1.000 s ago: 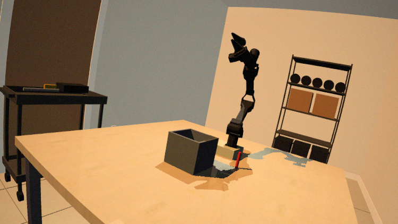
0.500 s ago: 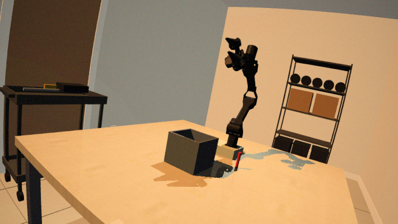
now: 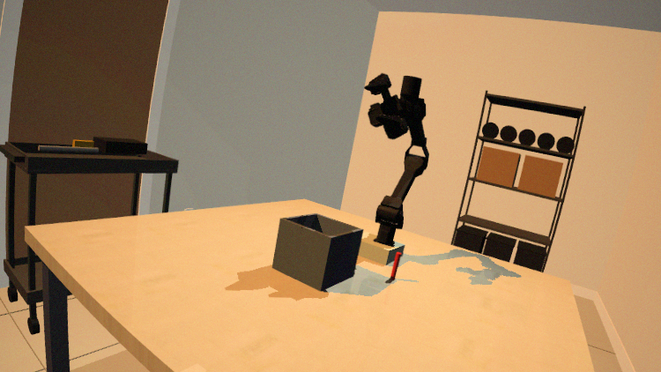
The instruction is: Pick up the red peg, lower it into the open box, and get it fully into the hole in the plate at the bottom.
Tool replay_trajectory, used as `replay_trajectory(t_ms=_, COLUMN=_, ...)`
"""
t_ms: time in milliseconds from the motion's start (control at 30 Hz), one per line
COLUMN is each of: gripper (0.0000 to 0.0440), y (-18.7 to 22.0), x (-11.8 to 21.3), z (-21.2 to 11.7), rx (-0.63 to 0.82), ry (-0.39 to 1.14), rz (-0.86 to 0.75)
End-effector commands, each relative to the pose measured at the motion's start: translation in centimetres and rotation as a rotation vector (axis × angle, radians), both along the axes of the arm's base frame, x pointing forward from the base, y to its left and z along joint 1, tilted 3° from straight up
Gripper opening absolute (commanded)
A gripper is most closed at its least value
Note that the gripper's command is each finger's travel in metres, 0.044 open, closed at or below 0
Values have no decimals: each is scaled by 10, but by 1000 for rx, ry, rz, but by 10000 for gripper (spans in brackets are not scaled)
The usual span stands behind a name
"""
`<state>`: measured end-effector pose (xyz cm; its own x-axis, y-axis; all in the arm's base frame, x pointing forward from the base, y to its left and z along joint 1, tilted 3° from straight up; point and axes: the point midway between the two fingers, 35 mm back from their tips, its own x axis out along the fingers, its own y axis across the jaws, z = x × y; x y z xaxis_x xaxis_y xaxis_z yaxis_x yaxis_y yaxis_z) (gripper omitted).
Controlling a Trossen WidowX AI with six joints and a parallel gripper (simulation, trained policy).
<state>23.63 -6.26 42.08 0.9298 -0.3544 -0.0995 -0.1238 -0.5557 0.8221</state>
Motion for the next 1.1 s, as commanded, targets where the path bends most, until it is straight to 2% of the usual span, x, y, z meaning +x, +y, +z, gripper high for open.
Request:
replay_trajectory(t_ms=0, gripper=440, y=5, x=5, z=-10, rx=31, ry=51, rz=30)
replay_trajectory(t_ms=533, gripper=440, y=58, x=41, z=-75, rx=155, ry=356, rz=246)
replay_trajectory(t_ms=1067, gripper=440, y=119, x=46, z=-142, rx=119, ry=692, rz=486)
